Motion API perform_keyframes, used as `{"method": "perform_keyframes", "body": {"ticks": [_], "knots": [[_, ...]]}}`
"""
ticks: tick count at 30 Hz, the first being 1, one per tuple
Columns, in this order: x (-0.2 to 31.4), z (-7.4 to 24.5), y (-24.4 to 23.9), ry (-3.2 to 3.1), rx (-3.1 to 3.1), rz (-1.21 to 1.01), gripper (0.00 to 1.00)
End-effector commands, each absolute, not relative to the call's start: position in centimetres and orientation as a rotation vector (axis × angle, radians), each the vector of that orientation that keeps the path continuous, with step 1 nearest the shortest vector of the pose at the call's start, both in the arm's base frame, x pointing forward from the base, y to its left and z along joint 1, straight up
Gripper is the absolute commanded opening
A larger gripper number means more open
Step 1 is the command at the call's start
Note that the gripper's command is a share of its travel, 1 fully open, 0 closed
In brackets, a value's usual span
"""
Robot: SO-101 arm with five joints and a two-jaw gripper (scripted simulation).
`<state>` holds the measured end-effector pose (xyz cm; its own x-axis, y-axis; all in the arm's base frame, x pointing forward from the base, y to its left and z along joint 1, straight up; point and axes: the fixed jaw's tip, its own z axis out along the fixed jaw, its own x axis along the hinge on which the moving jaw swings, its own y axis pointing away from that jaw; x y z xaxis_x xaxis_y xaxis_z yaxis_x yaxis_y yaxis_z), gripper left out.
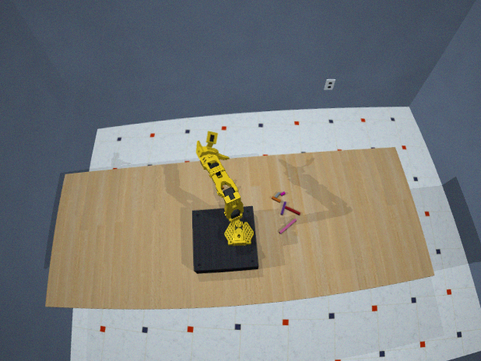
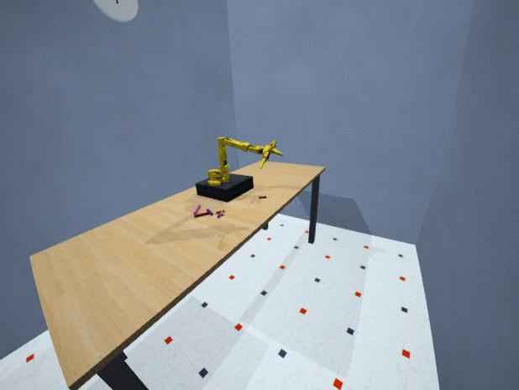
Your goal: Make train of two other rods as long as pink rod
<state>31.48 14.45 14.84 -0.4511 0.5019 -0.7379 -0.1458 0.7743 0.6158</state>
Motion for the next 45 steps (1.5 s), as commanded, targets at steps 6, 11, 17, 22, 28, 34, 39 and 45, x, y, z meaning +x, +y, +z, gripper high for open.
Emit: {"method": "perform_keyframes", "body": {"ticks": [6,11,17,22,28,34,39,45], "knots": [[31.4,15.0,14.4,1.898,0.271,0.764,1.00],[31.4,15.0,14.4,1.898,0.271,0.764,1.00],[31.4,15.0,14.4,1.898,0.271,0.764,1.00],[31.0,14.9,14.3,1.927,0.229,0.722,1.00],[30.4,14.7,14.0,1.960,0.178,0.672,1.00],[30.0,14.6,13.9,1.982,0.142,0.640,1.00],[29.9,14.4,13.8,2.000,0.113,0.613,1.00],[29.3,14.1,13.6,2.034,0.058,0.565,1.00]]}}
